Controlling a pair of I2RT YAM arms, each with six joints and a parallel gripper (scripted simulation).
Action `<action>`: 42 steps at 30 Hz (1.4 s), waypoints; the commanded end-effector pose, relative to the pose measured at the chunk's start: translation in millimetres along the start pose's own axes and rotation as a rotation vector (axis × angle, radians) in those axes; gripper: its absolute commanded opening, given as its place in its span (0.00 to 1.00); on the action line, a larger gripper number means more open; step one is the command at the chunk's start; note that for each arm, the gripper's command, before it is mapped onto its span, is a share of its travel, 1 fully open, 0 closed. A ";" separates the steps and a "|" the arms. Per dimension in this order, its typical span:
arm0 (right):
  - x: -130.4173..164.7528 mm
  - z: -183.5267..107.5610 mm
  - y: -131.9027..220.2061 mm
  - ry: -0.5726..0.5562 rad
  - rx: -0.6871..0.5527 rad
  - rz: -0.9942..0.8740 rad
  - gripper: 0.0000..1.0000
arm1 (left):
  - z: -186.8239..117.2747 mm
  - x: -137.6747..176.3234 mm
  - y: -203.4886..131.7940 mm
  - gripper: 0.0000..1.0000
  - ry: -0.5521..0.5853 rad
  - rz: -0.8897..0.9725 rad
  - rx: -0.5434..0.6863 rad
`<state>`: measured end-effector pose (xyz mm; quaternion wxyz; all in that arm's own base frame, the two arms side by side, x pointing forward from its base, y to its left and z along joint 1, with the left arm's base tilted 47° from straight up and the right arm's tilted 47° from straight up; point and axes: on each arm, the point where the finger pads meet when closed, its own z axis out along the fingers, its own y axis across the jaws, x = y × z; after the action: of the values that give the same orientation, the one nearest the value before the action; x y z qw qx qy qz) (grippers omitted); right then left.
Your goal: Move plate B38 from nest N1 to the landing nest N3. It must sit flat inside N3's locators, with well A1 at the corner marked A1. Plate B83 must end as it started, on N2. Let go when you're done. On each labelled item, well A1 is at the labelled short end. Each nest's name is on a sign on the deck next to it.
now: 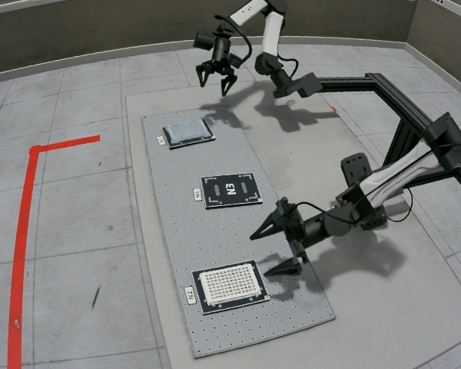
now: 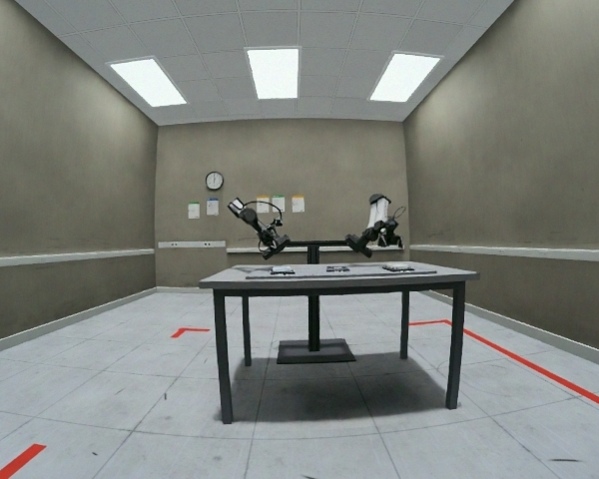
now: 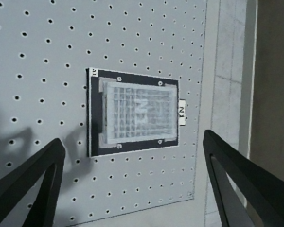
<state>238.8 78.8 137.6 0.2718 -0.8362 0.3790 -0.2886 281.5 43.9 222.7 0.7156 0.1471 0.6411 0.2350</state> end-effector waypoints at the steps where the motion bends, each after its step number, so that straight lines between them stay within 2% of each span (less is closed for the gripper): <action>1: 5.9 -4.0 -7.1 0.026 -0.006 0.099 1.00 | 0.4 -8.9 4.9 1.00 -0.029 -0.007 -0.023; 7: 22.6 6.9 -8.6 0.119 -0.106 0.417 1.00 | 7.7 -9.1 -0.9 1.00 -0.001 -0.026 -0.009; 9: 22.6 6.9 -8.6 0.119 -0.106 0.417 1.00 | 7.7 -9.1 -0.9 1.00 -0.001 -0.026 -0.009; 10: 25.7 8.6 -8.4 0.141 -0.119 0.477 1.00 | 9.7 -8.5 -3.9 1.00 0.009 -0.032 -0.002; 23: 52.5 38.0 -16.1 0.410 -0.203 1.006 1.00 | 35.4 -26.4 -72.6 1.00 0.059 -0.072 0.180; 27: 56.8 42.7 -16.8 0.468 -0.197 1.094 1.00 | 38.0 -30.0 -84.1 1.00 0.065 -0.073 0.203; 35: 70.4 67.8 -22.4 0.700 -0.121 1.407 1.00 | 40.4 -44.1 -148.1 1.00 0.104 -0.053 0.336; 41: 76.7 87.6 -26.2 0.854 -0.011 1.592 1.00 | 30.4 -56.9 -205.5 1.00 0.128 -0.009 0.434; 42: 76.7 87.6 -26.2 0.854 -0.011 1.592 1.00 | 30.4 -56.9 -205.5 1.00 0.128 -0.009 0.434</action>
<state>348.6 49.8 110.0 0.2149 -0.2377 0.9053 -0.2790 334.4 -149.3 168.7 0.6298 0.2928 0.7142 0.0869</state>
